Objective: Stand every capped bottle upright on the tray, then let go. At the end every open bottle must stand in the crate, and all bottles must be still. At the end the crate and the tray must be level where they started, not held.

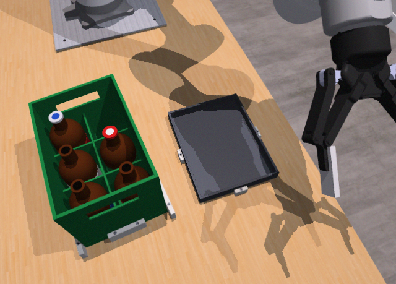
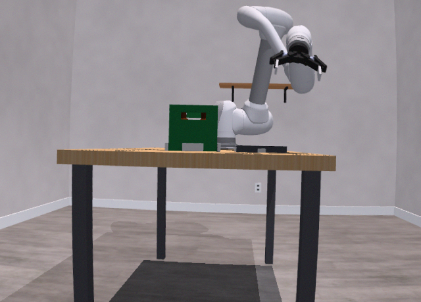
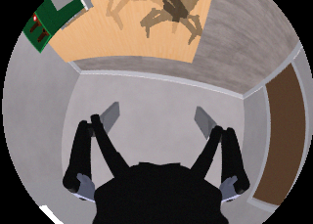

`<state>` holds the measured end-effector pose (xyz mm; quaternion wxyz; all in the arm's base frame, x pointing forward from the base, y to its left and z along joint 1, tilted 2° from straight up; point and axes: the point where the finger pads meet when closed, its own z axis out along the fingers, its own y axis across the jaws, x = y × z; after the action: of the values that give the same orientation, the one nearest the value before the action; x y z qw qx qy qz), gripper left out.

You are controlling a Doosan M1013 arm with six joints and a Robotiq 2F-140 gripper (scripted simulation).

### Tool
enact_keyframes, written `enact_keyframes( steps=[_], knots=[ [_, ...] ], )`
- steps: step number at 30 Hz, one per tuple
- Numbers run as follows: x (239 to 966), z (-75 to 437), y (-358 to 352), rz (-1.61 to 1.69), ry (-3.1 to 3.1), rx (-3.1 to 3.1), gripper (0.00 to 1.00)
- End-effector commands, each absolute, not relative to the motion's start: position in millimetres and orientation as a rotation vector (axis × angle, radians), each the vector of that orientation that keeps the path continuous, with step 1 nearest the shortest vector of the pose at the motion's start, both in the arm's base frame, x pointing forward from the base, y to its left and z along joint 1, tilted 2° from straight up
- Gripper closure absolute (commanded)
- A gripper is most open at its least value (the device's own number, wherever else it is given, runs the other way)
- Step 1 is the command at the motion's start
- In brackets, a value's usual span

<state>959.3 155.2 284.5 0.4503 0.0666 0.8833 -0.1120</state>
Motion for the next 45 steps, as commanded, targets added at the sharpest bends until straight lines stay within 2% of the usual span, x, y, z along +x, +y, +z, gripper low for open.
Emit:
enact_keyframes(
  steps=[1,15,45],
  knots=[
    [959.0,288.8,155.2,-0.278,2.184,0.165,0.00],
    [958.2,311.7,155.3,-0.279,2.185,0.165,0.00],
    [902.1,258.2,112.1,-0.238,2.287,0.539,0.00]
  ],
)
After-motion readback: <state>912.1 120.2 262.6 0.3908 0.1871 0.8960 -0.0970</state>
